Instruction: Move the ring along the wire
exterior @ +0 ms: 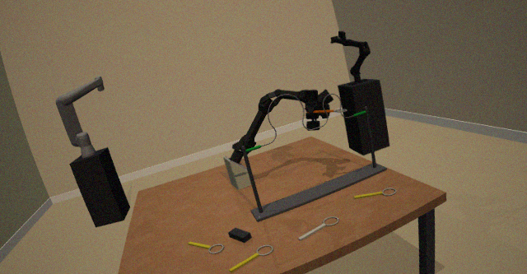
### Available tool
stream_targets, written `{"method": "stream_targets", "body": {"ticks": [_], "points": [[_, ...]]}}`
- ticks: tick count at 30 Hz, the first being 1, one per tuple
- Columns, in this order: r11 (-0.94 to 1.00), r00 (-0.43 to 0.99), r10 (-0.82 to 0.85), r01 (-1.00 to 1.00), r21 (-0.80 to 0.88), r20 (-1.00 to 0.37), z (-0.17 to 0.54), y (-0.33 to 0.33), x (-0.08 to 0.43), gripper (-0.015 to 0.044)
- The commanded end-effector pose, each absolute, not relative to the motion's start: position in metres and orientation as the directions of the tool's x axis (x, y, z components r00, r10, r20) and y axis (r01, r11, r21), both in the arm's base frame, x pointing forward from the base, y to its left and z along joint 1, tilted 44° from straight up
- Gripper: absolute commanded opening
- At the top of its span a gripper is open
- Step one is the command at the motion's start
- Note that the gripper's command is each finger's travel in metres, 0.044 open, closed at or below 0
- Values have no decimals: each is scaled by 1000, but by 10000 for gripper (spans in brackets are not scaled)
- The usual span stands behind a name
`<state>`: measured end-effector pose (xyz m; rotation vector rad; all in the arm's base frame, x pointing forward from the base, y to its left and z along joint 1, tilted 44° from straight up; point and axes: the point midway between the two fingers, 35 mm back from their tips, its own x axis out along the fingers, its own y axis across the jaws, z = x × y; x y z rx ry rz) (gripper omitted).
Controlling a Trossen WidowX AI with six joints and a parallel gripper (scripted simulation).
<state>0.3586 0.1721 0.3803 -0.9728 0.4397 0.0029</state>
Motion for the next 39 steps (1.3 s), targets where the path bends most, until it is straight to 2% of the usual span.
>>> {"method": "stream_targets", "body": {"ticks": [1,19,39], "points": [[550,917,-204,-182,-815,-343,389,166,359,-150],[483,922,-223,-178,-857,-317,410,157,362,-150],[702,895,-130,-222,-677,-428,400,166,360,-150]]}}
